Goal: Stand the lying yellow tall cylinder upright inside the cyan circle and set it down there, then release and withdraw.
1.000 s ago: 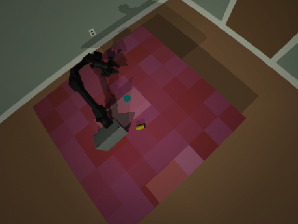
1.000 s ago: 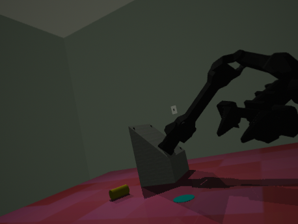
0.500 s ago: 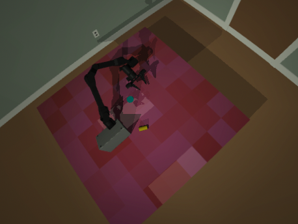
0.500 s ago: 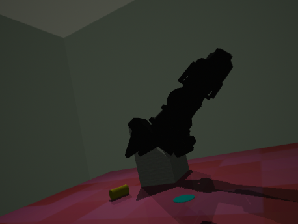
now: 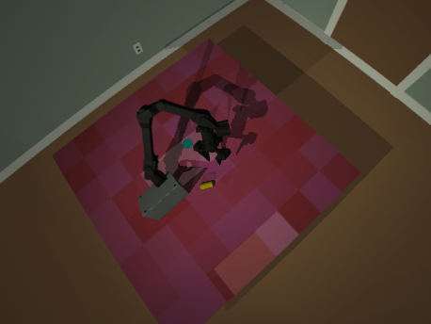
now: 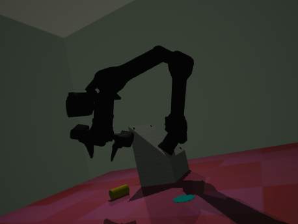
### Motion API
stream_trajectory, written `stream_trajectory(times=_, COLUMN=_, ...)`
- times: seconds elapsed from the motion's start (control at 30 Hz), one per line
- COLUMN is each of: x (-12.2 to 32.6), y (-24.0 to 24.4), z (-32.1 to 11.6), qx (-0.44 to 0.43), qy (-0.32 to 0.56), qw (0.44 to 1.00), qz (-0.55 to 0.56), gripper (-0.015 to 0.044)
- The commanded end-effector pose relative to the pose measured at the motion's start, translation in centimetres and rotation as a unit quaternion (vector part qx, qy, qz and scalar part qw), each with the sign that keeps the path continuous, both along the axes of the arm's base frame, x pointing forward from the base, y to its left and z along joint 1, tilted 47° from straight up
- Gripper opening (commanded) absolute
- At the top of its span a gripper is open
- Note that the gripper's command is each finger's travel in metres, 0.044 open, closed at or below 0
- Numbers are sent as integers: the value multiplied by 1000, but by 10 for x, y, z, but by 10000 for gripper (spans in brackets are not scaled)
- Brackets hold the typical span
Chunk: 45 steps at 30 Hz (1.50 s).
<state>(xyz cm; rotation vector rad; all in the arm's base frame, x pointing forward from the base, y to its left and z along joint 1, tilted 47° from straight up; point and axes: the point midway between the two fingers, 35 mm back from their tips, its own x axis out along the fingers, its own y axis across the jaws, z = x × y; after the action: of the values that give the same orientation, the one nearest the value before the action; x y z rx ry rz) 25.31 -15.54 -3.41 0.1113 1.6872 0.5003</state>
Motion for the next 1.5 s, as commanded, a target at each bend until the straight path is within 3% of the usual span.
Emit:
stream_trajectory(times=0.0, x=-46, y=-11, z=-29, qx=83, qy=47, qw=977, qz=-192, gripper=309)
stream_trajectory(times=0.2, x=-90, y=-12, z=-52, qx=180, qy=92, qw=895, qz=-397, gripper=309)
stream_trajectory(times=0.57, x=-91, y=-10, z=-55, qx=182, qy=93, qw=893, qz=-402, gripper=309)
stream_trajectory(times=0.8, x=-77, y=60, z=-123, qx=184, qy=93, qw=892, qz=-401, gripper=309)
stream_trajectory(times=1.07, x=-77, y=68, z=-128, qx=185, qy=93, qw=892, qz=-401, gripper=309)
stream_trajectory(times=1.33, x=-77, y=68, z=-128, qx=185, qy=93, qw=892, qz=-401, gripper=105)
stream_trajectory(times=1.47, x=-77, y=68, z=-128, qx=185, qy=93, qw=892, qz=-401, gripper=105)
